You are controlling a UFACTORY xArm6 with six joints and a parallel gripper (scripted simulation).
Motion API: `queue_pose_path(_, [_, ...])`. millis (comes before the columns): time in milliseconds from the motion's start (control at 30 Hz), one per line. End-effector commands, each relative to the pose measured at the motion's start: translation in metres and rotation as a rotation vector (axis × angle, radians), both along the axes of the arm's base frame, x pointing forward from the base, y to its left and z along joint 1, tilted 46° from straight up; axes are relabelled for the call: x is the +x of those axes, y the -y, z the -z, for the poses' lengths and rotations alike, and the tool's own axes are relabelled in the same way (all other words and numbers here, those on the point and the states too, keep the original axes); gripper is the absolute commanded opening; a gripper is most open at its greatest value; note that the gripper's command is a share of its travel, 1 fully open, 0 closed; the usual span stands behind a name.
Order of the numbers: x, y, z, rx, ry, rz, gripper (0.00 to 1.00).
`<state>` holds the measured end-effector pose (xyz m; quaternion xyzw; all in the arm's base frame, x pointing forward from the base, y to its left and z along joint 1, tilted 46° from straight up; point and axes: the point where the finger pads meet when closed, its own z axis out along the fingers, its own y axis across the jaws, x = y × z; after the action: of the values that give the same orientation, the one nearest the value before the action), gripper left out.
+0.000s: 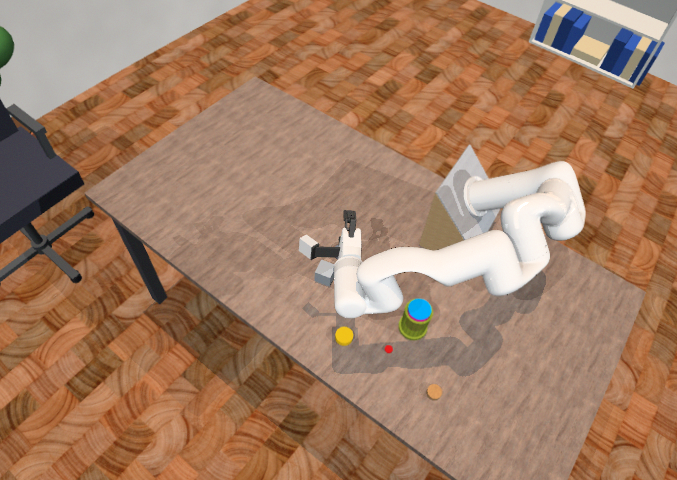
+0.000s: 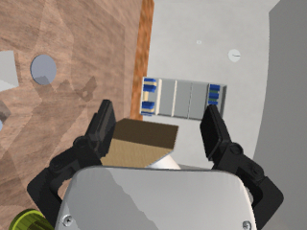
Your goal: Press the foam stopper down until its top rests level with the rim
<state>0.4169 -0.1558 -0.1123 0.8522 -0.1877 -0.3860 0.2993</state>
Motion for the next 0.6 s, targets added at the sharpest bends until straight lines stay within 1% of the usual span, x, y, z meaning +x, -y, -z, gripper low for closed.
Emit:
queue_pose_path(0, [0.0011,0.001,-0.0011,-0.001,0.003,0.002,1.0])
queue_pose_path(533, [0.0011,0.001,-0.0011,-0.001,0.003,0.002,1.0])
queue_pose_path(567, [0.0011,0.001,-0.0012,-0.001,0.004,0.002,0.0])
